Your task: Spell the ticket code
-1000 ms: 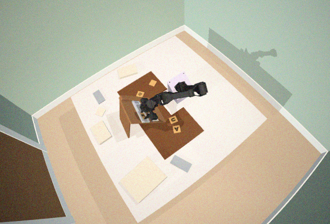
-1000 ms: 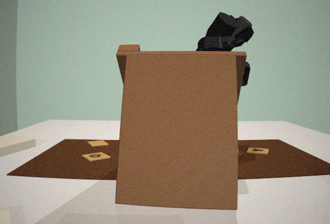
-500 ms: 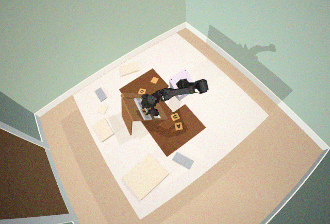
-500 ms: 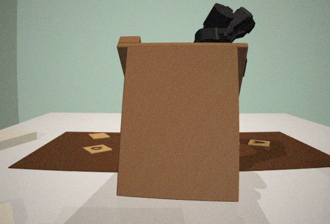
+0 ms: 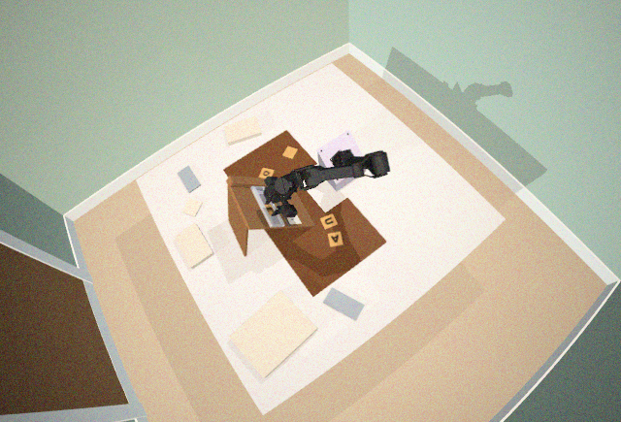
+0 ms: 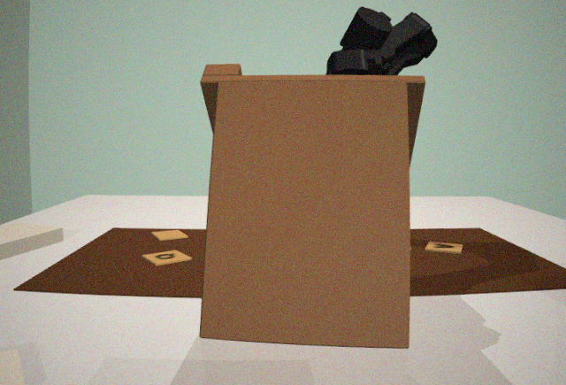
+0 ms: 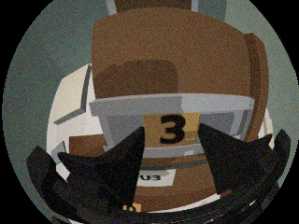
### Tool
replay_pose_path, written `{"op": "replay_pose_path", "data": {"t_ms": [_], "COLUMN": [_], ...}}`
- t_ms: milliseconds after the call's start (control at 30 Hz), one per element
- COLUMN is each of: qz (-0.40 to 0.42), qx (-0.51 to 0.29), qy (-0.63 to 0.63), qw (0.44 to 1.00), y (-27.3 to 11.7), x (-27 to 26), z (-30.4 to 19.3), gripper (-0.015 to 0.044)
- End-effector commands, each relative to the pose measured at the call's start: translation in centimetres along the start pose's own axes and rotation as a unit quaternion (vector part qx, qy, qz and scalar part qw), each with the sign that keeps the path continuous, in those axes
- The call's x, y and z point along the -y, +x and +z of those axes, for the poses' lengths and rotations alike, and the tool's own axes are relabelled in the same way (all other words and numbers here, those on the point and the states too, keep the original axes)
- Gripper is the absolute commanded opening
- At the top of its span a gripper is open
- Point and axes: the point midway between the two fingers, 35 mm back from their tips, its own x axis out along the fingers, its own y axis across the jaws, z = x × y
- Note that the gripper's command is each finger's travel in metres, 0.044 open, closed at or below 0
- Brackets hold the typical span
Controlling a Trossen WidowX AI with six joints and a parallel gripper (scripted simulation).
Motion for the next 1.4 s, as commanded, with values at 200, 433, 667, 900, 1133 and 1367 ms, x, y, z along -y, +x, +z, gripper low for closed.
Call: {"op": "replay_pose_path", "data": {"t_ms": [200, 433, 667, 900, 1133, 1367], "qz": [0.000, 0.000, 0.000, -0.001, -0.001, -0.001], "qx": [-0.002, -0.002, -0.002, -0.002, -0.002, -0.002], "qy": [0.000, 0.000, 0.000, 0.000, 0.000, 0.000], "qw": [1.000, 1.000, 1.000, 1.000, 1.000, 1.000], "y": [0.1, 0.1, 0.1, 0.1, 0.1, 0.1], "x": [1.0, 1.5, 2.0, 2.6, 3.2, 3.7], "z": [-0.1, -0.1, -0.1, -0.1, -0.1, -0.1], "gripper": [0.0000, 0.0000, 0.0000, 0.0000, 0.0000, 0.0000]}}
